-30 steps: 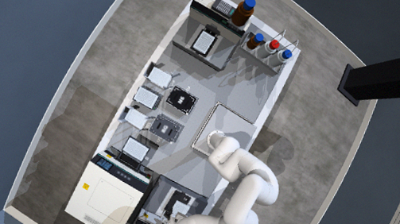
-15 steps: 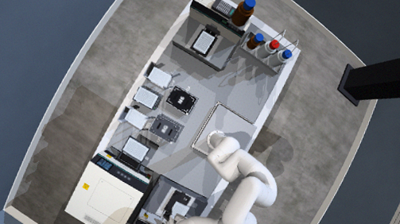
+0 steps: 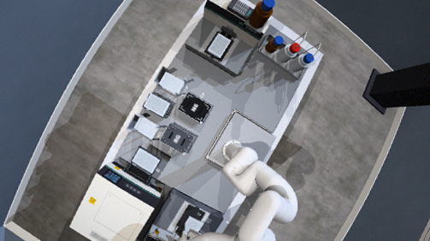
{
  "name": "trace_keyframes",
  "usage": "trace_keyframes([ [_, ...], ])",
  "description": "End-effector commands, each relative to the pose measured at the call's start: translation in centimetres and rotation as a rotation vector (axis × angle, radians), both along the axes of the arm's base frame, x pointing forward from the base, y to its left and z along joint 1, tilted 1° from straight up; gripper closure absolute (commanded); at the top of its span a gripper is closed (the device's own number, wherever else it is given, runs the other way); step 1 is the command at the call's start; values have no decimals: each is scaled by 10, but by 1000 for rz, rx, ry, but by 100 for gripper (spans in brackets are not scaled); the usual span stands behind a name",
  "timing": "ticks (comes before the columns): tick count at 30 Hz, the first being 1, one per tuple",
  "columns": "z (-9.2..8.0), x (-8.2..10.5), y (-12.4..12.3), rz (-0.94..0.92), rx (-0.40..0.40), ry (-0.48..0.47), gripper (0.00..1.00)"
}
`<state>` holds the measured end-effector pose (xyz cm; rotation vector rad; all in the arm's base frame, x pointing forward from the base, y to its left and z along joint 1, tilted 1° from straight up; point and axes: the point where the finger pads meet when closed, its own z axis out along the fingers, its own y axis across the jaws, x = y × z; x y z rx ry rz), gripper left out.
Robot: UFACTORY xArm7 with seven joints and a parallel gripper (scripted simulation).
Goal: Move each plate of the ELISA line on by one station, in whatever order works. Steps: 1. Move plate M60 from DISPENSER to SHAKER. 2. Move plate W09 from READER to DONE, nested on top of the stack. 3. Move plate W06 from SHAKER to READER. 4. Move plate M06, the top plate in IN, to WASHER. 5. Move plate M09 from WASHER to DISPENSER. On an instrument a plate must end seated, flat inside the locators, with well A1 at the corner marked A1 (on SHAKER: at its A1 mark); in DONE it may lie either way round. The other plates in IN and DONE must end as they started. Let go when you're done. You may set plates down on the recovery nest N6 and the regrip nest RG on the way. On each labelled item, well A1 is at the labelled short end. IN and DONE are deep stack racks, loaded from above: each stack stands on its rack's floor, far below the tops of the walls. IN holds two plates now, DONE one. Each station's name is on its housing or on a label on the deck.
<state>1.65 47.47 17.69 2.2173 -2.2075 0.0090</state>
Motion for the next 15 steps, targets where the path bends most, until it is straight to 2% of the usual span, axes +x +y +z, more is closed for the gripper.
trace_keyframes([
  [1,-4,0,1,0,3,0,100],
  [15,-20,0,1,0,3,0,100],
])
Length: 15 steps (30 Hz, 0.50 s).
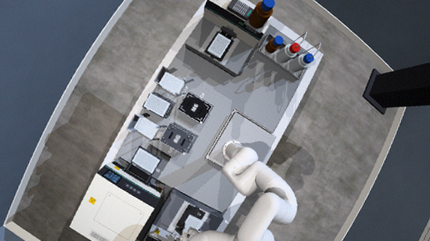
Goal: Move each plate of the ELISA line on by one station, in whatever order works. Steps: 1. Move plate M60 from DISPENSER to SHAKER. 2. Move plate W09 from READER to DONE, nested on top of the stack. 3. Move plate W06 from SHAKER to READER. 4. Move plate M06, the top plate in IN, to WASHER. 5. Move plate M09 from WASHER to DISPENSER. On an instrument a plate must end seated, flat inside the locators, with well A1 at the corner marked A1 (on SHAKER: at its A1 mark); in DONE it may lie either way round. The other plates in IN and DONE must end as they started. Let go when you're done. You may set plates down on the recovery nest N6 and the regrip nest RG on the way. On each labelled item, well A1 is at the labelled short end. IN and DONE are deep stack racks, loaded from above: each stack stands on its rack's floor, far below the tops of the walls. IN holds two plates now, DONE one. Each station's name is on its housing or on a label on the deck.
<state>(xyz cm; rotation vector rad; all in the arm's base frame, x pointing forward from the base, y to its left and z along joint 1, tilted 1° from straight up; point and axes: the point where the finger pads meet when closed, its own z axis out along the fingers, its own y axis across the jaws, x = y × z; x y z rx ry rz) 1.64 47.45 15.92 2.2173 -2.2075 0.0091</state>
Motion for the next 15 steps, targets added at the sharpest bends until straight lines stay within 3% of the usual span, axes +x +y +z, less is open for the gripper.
trace_keyframes([
  [1,-4,0,1,0,3,0,100],
  [15,-20,0,1,0,3,0,100],
])
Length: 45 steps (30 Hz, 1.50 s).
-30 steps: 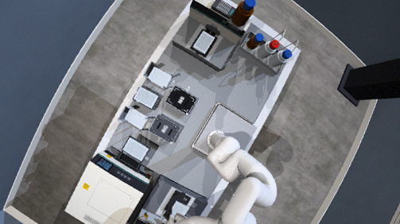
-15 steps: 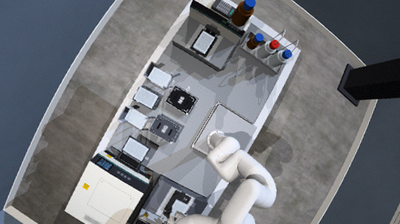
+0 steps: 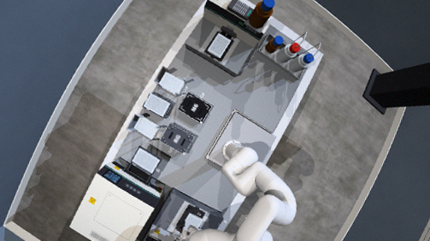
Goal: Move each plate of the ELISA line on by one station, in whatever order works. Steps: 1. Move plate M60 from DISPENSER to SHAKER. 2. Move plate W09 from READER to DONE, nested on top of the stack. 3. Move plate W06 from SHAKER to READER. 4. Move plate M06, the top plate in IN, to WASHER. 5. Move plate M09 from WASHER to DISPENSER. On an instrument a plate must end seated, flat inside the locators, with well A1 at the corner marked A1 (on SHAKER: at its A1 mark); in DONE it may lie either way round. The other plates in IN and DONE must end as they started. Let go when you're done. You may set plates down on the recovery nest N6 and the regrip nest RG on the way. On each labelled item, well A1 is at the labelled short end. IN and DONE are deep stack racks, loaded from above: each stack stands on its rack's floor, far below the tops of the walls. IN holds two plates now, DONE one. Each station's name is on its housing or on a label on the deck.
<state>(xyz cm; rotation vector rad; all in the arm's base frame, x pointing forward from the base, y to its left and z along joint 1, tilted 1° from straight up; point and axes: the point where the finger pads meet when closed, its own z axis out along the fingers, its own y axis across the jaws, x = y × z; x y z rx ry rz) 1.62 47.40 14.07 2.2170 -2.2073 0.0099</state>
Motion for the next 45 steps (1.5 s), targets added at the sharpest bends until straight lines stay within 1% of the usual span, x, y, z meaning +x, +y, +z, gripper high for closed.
trace_keyframes([
  [1,-3,0,1,0,4,0,100],
  [26,-33,0,1,0,4,0,100],
  [45,-33,0,1,0,4,0,100],
])
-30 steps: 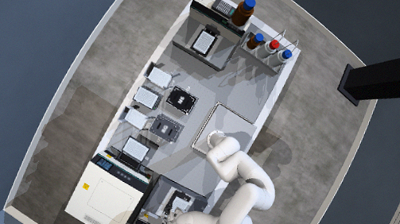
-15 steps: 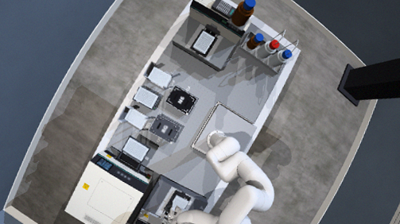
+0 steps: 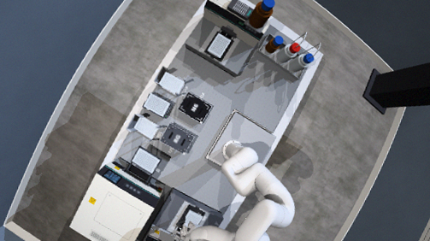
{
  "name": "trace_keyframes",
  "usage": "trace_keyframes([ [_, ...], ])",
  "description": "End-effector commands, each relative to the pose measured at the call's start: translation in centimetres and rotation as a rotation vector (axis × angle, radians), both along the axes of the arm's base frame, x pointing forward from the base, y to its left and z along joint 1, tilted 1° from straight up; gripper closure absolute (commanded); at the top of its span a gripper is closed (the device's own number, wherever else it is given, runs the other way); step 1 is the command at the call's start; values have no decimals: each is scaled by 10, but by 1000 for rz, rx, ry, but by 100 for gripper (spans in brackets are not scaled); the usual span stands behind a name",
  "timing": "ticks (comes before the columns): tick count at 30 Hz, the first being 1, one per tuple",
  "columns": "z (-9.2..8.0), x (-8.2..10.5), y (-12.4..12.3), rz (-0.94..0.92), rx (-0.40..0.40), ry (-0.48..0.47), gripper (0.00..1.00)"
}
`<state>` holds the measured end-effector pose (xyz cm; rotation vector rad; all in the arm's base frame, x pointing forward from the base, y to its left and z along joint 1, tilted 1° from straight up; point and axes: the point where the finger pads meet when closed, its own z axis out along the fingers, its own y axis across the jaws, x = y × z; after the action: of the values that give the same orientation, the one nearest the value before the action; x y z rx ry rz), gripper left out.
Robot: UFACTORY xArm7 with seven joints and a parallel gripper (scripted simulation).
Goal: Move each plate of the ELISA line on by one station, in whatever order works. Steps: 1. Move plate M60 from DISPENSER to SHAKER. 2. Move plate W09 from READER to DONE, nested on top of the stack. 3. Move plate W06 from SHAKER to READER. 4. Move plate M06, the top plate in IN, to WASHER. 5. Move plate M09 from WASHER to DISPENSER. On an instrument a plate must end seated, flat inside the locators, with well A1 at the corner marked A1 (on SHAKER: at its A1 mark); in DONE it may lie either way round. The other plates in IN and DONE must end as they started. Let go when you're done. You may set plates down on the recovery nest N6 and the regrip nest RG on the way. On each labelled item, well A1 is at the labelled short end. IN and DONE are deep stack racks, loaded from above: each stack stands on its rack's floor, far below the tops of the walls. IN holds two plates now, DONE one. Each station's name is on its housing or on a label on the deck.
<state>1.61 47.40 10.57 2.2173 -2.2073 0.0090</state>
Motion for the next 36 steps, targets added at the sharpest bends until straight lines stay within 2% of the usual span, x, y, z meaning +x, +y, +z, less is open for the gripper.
trace_keyframes([
  [1,1,0,1,0,3,0,100],
  [18,-17,0,1,0,4,0,100],
  [36,-17,0,1,0,3,0,100],
])
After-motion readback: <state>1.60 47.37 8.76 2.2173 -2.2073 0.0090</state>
